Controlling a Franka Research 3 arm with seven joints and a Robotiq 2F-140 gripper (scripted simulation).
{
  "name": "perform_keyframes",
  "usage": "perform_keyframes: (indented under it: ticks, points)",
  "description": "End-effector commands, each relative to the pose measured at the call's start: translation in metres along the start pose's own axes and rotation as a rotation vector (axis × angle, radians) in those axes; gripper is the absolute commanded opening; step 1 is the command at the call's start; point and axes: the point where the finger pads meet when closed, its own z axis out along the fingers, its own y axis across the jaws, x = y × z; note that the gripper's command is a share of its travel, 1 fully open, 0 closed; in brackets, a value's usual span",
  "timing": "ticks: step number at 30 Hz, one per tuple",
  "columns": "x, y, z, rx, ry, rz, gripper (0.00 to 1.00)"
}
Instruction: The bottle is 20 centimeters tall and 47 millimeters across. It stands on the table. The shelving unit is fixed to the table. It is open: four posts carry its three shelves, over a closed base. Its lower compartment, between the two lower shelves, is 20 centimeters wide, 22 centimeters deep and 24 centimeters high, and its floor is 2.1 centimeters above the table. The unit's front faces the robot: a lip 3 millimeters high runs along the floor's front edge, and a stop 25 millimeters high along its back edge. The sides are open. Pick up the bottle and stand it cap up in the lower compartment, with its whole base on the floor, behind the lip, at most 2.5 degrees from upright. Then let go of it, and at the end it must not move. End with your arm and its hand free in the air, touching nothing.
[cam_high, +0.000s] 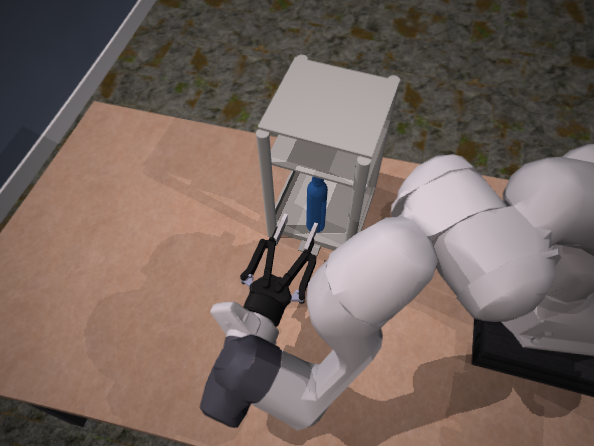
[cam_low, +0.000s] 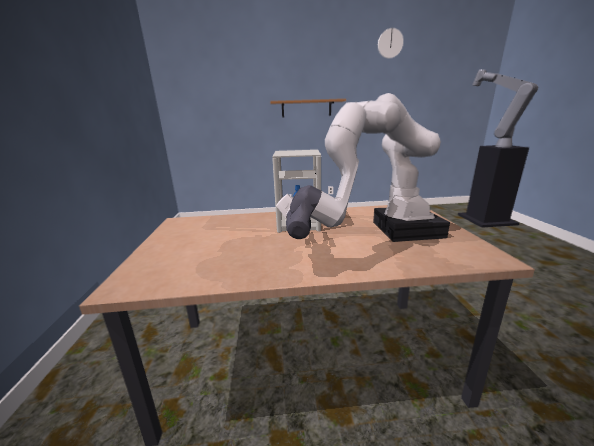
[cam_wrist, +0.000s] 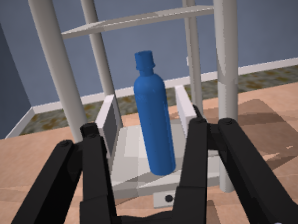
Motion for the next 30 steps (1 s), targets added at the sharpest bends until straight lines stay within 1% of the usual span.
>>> perform_keyframes:
  ticks: [1,11,25,26,30]
  points:
    - [0.012,0.0,0.0,0.002,0.008,-0.016,0.4]
    - [0.034,0.0,0.0,0.002,0.008,-0.016,0.4]
    - [0.04,-0.001,0.0,0.002,0.008,-0.016,0.4]
    - [0.04,-0.001,0.0,0.002,0.008,-0.016,1.0]
    - [0.04,-0.001,0.0,0.002,0.008,-0.016,1.0]
